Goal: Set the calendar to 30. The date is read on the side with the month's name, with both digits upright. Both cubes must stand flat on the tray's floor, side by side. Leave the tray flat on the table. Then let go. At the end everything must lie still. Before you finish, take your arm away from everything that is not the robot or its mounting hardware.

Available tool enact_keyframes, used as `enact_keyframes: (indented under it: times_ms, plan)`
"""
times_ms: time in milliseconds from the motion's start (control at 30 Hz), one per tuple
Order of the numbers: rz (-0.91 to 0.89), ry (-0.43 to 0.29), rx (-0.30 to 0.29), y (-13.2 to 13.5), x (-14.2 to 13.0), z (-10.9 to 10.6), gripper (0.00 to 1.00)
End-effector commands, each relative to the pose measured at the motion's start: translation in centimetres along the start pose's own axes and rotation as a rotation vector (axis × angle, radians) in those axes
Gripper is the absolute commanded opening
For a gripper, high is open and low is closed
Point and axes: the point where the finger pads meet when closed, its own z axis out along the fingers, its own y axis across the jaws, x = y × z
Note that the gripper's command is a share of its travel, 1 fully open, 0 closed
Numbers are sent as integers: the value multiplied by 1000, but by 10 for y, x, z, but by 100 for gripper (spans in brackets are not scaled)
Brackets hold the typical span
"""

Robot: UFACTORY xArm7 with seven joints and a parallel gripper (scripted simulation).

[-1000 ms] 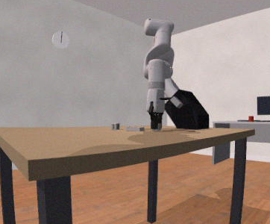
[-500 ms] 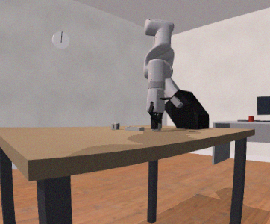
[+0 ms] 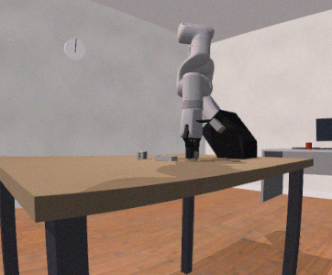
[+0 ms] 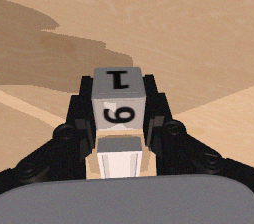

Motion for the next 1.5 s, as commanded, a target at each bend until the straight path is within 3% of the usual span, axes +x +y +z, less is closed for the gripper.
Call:
enact_keyframes:
  times_ms: [0,1467]
  plan:
    - [0,2,-3,1,1,-1,29]
    - [0,2,-3,1,1,3,29]
